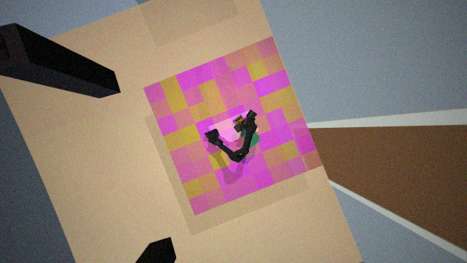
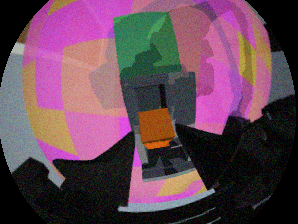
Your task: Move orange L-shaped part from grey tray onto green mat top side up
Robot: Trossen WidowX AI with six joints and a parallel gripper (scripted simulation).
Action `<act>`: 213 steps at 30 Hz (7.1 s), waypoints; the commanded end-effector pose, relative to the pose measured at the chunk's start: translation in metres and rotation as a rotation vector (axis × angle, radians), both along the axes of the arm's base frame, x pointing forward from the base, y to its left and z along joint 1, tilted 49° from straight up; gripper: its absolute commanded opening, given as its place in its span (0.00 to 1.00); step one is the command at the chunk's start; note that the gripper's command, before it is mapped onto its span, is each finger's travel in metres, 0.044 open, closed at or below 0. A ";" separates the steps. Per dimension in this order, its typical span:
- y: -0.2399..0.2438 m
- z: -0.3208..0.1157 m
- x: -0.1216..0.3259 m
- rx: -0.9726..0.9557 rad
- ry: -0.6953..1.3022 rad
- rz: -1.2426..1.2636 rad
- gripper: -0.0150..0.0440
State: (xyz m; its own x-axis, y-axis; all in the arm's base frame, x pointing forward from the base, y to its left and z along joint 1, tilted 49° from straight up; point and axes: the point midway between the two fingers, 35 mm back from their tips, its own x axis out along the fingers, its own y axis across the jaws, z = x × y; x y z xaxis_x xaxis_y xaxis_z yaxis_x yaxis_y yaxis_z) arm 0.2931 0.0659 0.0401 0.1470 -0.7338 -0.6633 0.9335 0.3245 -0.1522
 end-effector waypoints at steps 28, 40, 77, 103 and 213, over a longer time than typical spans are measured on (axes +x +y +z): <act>0.007 0.006 -0.001 0.000 0.000 0.002 0.25; 0.020 0.018 -0.004 -0.001 0.001 0.004 0.25; 0.062 0.056 -0.013 -0.001 0.003 0.005 0.25; -0.003 0.131 0.012 0.014 -0.016 0.034 0.25; -0.039 0.183 0.027 0.038 -0.064 0.084 0.93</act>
